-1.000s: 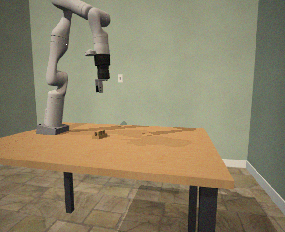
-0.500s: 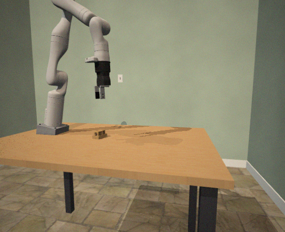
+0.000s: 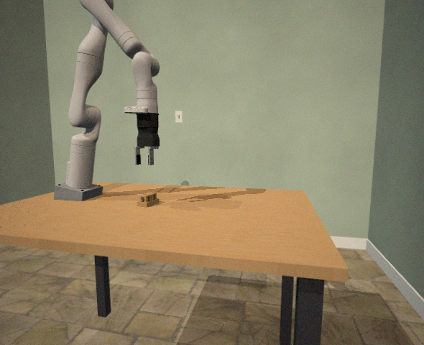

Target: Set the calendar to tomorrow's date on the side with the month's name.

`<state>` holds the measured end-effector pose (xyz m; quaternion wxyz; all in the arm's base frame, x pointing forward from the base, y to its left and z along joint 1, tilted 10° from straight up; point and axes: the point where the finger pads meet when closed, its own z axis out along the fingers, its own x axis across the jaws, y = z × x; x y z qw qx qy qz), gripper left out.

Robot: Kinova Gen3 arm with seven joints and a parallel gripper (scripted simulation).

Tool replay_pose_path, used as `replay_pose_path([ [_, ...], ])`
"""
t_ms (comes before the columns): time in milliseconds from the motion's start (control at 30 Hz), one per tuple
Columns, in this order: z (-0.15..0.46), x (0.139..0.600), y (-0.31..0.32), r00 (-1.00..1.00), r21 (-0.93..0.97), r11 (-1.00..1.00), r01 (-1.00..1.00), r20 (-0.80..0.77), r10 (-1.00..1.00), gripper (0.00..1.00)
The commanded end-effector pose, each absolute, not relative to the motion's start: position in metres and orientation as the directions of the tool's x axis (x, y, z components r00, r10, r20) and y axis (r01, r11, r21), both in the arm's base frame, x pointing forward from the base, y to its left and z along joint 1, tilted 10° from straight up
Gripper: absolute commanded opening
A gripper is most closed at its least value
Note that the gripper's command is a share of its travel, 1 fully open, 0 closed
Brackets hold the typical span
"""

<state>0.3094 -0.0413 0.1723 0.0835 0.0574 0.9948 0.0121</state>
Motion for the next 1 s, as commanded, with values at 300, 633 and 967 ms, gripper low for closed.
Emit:
replay_pose_path([
  [300,0.172,0.309,-0.041,-0.98,0.033,0.993,0.11,-0.164,0.115,1.0],
  [633,0.132,0.316,-0.041,-0.98,0.032,0.993,0.111,-0.164,0.115,1.0],
  [967,0.124,0.317,-0.041,-0.98,0.034,0.993,0.11,-0.164,0.114,0.87],
])
